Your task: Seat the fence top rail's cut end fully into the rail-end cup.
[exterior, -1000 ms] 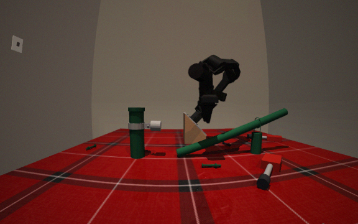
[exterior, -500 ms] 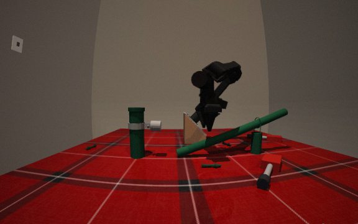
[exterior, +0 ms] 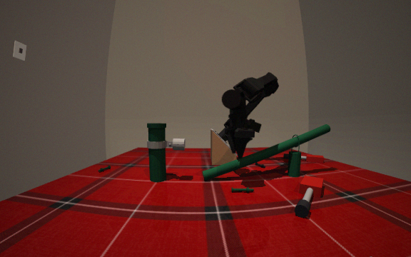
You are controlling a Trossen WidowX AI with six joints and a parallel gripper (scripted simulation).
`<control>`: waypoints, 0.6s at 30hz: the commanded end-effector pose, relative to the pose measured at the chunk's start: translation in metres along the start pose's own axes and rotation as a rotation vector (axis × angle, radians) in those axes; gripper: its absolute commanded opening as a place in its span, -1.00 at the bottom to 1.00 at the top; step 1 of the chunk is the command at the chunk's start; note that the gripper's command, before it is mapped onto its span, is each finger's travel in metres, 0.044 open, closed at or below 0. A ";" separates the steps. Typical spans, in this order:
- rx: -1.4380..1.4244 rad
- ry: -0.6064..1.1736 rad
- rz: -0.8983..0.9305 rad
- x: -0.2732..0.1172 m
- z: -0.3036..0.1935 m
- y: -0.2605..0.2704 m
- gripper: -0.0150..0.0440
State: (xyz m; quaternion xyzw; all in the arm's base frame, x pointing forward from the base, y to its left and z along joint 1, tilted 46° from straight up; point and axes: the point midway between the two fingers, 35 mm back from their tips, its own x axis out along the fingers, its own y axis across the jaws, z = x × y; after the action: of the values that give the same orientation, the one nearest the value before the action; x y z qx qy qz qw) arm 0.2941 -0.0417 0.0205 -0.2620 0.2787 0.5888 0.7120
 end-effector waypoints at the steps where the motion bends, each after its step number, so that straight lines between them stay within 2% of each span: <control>1: 0.007 -0.007 0.002 0.007 0.001 0.001 1.00; 18: 0.007 -0.007 0.001 0.035 0.001 0.000 1.00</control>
State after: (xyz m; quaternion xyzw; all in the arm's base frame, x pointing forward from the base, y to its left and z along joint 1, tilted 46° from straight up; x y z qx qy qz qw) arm 0.2997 -0.0220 0.0001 -0.2624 0.2787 0.5886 0.7120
